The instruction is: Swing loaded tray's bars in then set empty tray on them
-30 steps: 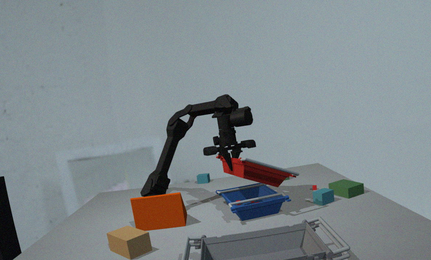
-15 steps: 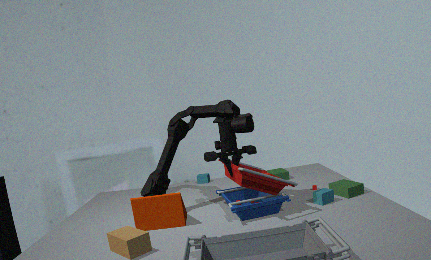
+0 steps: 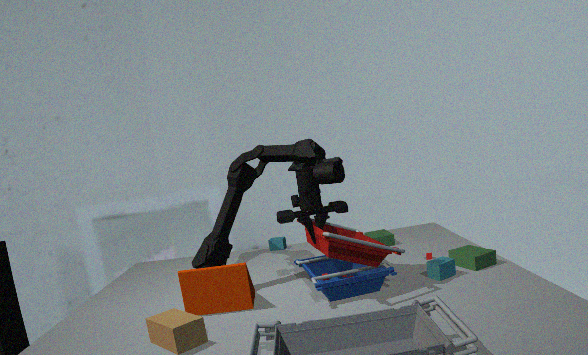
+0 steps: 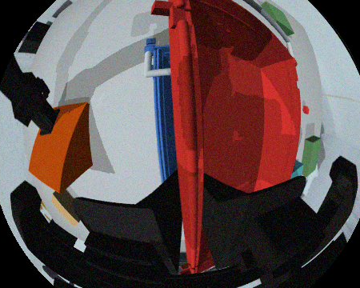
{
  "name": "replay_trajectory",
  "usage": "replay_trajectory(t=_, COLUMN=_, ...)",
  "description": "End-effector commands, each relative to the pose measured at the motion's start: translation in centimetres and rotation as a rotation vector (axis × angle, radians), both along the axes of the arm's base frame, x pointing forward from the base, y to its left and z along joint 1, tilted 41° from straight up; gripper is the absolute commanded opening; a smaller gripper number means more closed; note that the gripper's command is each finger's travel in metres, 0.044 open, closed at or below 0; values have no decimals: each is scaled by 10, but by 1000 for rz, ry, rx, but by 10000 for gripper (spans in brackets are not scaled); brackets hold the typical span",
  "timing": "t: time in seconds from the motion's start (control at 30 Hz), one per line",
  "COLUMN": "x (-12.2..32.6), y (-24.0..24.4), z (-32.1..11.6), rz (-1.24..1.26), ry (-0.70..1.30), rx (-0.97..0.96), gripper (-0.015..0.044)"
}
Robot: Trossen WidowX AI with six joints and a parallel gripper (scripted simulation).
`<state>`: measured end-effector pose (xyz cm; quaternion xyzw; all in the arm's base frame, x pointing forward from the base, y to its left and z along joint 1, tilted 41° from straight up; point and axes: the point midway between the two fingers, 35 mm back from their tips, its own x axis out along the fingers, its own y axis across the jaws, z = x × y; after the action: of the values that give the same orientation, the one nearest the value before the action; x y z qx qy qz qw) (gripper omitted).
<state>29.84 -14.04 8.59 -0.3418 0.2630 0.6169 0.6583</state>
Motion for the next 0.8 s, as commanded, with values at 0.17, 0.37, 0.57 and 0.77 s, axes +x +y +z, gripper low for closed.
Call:
replay_trajectory(t=0.17, x=-6, y=7, z=-7, rz=-5, ry=18, rx=9, gripper=0)
replay_trajectory(t=0.37, x=-7, y=9, z=-9, rz=-5, ry=18, rx=9, gripper=0)
replay_trajectory(t=0.57, x=-7, y=9, z=-10, rz=-5, ry=18, rx=9, gripper=0)
replay_trajectory(t=0.77, x=-10, y=14, z=-14, rz=-5, ry=18, rx=10, gripper=0)
